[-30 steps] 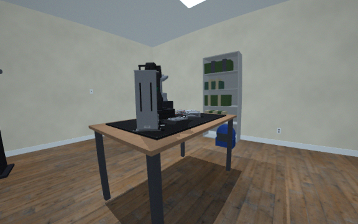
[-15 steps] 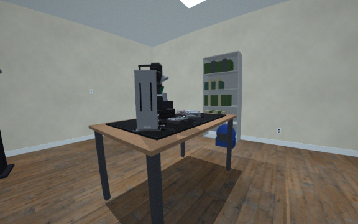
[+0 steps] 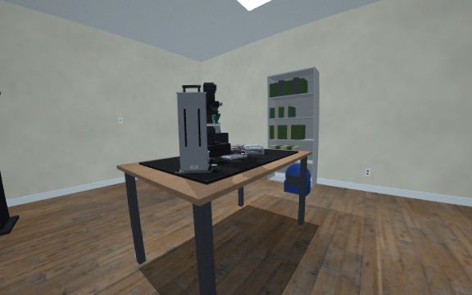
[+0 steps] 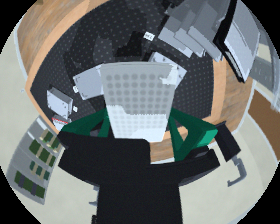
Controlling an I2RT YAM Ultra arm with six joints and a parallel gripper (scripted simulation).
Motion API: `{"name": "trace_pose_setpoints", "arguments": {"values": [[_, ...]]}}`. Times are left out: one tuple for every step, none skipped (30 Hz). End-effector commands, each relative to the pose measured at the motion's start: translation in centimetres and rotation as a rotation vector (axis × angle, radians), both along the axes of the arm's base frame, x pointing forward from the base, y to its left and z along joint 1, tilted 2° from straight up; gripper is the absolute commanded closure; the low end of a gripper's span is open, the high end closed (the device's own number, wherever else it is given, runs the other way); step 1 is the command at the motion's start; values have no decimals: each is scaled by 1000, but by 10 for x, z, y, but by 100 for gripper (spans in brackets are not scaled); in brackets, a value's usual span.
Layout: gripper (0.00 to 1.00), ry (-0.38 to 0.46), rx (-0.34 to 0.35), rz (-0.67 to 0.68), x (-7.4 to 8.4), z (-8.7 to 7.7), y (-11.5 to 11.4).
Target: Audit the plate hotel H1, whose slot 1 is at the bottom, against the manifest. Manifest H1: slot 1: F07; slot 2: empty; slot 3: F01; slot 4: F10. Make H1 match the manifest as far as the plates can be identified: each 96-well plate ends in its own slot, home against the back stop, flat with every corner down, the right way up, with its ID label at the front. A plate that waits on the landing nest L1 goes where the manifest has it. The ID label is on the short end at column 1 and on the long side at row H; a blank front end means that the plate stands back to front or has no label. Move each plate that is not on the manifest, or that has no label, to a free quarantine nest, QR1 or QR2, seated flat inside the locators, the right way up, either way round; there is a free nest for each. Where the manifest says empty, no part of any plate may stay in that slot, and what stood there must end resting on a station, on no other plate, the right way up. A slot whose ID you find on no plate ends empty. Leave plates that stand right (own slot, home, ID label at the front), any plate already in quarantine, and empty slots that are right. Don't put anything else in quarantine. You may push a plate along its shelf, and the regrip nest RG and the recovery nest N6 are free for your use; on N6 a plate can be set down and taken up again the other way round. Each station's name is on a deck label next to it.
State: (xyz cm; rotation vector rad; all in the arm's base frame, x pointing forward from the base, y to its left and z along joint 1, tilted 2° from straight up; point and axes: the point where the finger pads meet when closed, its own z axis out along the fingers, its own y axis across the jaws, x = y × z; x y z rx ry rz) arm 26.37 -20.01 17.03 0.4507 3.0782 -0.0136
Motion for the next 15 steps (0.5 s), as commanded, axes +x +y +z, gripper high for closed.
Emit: {"name": "trace_pose_setpoints", "arguments": {"values": [[14, -18, -16, 55, 1, 6, -1], [14, -17, -16, 72, 1, 6, -1], [14, -17, -17, 88, 1, 6, -1], [14, -17, -18, 105, 1, 6, -1], [14, -17, -18, 122, 2, 6, 3], [14, -16, -19, 138, 3, 6, 6], [14, -16, -19, 155, 4, 6, 9], [14, -16, -20, 172, 6, 6, 12], [14, -15, -20, 188, 7, 6, 15], [14, -15, -21, 205, 8, 6, 18], [14, -15, -21, 222, 9, 6, 21], [14, -15, -22, 238, 10, 6, 25], [14, -14, -22, 255, 11, 6, 28], [14, -14, -23, 272, 12, 5, 31], [14, -14, -24, 288, 13, 5, 34]]}}
